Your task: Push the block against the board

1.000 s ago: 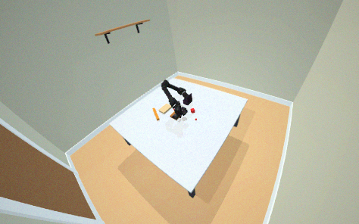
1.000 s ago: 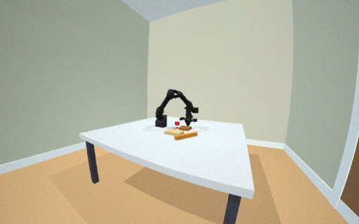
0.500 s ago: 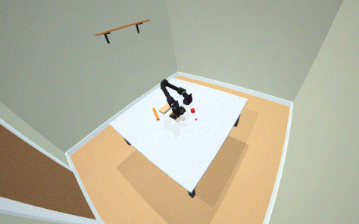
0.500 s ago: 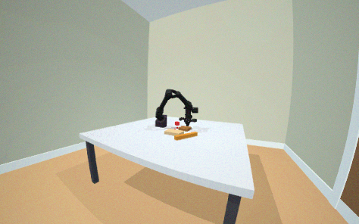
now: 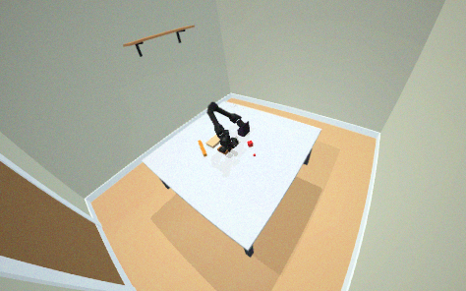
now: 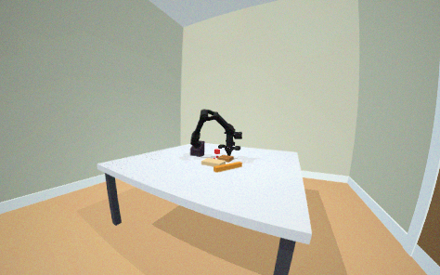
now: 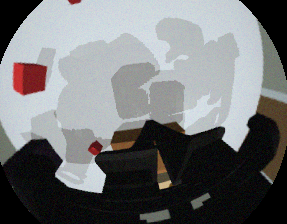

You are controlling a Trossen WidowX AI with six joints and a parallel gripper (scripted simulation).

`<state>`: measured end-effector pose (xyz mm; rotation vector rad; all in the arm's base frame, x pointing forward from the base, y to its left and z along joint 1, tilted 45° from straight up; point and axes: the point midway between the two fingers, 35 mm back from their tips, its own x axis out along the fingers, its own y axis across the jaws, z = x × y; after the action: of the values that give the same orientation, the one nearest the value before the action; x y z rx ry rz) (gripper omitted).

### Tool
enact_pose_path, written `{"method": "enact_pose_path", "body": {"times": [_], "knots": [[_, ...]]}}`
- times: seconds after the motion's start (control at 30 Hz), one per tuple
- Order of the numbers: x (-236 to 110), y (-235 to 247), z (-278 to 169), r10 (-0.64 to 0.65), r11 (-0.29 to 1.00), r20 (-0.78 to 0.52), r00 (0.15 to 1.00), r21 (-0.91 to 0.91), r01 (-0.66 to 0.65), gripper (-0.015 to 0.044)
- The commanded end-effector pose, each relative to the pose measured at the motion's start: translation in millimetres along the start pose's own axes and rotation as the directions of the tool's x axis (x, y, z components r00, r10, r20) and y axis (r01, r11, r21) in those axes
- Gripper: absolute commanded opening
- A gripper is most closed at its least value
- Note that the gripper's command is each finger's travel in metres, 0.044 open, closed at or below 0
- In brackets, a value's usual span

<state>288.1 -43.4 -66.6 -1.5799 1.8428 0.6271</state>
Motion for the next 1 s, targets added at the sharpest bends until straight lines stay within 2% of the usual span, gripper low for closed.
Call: {"method": "enact_pose_path", "body": {"times": [0.0,0.97], "knots": [[2.7,2.2,-9.6,0.007,1.0,-0.009,1.0,-0.005,-0.007,0.0],[3.8,6.5,-50.4,0.008,1.0,-0.017,1.0,-0.005,-0.008,0.0]]}}
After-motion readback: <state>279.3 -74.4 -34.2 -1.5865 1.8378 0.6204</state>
